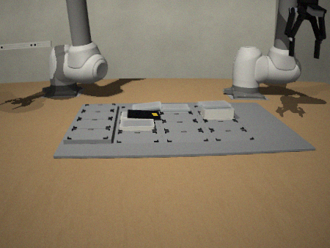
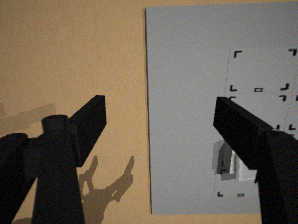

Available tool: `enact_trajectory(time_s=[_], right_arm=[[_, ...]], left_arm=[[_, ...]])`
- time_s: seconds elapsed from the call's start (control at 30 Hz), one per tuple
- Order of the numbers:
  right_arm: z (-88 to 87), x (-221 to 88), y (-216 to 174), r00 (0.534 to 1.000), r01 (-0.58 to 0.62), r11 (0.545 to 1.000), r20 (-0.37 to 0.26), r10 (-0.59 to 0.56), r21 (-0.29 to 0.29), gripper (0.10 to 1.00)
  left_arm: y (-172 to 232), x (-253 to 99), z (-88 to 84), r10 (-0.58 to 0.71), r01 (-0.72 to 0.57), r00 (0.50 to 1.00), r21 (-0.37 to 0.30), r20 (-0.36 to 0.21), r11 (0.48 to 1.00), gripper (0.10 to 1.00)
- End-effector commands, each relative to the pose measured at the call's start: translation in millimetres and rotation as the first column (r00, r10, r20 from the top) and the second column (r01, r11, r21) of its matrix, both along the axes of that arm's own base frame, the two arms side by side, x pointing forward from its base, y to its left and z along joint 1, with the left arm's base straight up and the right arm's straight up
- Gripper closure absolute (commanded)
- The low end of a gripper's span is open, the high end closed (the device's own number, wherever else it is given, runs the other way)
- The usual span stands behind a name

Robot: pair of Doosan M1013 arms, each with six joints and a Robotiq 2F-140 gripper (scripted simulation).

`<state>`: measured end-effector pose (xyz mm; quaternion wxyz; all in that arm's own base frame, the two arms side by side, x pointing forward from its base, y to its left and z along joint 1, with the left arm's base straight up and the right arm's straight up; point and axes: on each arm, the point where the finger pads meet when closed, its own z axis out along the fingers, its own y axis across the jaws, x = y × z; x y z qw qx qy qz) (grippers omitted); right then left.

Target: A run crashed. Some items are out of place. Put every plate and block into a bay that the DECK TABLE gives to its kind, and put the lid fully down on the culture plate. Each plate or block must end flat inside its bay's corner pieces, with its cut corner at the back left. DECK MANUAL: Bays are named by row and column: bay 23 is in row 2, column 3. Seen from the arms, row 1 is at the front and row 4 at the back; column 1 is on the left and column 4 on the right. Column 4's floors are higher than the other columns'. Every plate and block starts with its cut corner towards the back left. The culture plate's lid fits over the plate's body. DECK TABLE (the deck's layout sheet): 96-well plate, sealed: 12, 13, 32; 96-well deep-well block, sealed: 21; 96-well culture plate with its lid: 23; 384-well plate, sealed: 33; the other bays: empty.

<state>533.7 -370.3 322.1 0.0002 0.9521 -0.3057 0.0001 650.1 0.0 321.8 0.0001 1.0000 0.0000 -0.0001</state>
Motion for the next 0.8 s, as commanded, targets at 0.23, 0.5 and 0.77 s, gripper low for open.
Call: enact_trajectory(time_s=[0.23,0.5,0.77], right_arm=[[0.7,-30,-41,0.997,0.077,0.997,0.001,-0.077,0.0,0.098],[0.7,-50,-63,0.987,0.163,0.987,0.001,-0.163,0.0,0.098],[0.7,-77,-93,0.981,0.196,0.981,0.001,-0.196,0.0,0.098]], left_arm=[[0,0,1.0,0.0,0.0,1.0,0.0,0.002,1.0,0.4],[0,0,1.0,0.0,0.0,1.0,0.0,0.002,1.0,0.4],[0,0,1.0,0.0,0.0,1.0,0.0,0.002,1.0,0.4]])
